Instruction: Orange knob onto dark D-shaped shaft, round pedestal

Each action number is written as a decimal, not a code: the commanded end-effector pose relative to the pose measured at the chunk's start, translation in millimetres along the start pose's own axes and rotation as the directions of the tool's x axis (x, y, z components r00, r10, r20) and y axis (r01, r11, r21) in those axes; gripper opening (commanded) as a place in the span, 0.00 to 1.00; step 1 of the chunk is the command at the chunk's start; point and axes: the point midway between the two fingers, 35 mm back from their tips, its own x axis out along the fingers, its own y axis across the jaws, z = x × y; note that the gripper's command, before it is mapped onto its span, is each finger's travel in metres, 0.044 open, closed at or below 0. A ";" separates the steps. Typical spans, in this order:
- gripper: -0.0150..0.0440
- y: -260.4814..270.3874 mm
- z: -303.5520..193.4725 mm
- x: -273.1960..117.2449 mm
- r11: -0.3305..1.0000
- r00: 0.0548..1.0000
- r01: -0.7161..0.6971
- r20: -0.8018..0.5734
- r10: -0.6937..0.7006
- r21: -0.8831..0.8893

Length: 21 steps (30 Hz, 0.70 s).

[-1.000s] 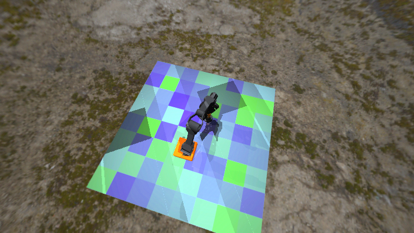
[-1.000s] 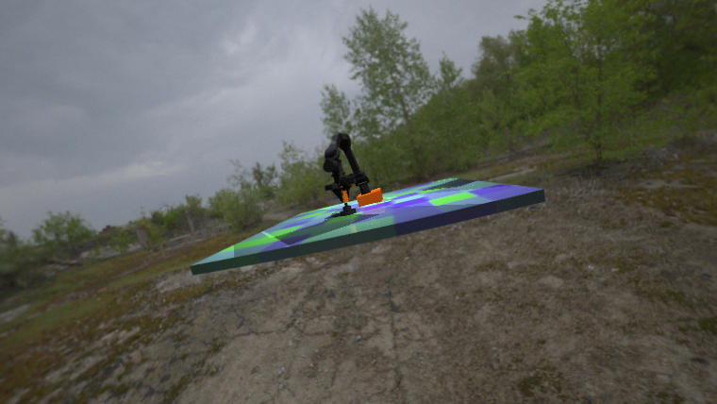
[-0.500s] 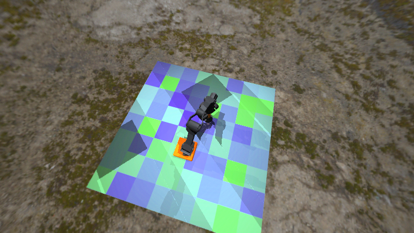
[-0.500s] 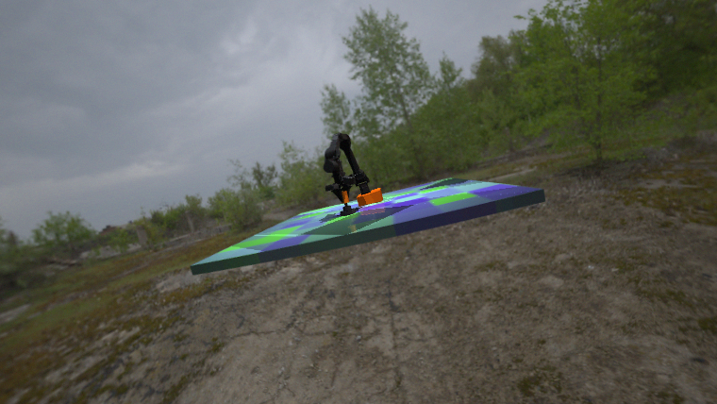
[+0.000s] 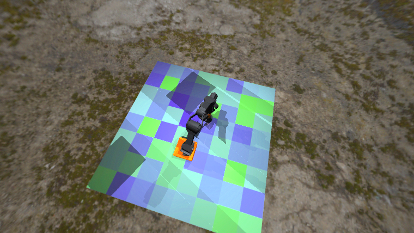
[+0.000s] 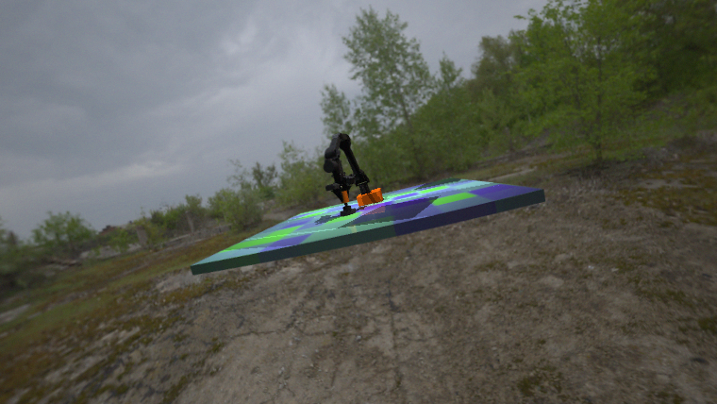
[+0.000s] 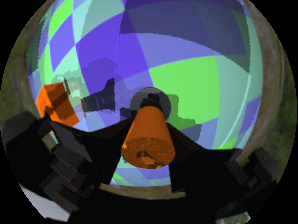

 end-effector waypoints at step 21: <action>0.25 1.4 -0.1 2.7 1.000 1.000 0.002 0.003 -0.002 -0.006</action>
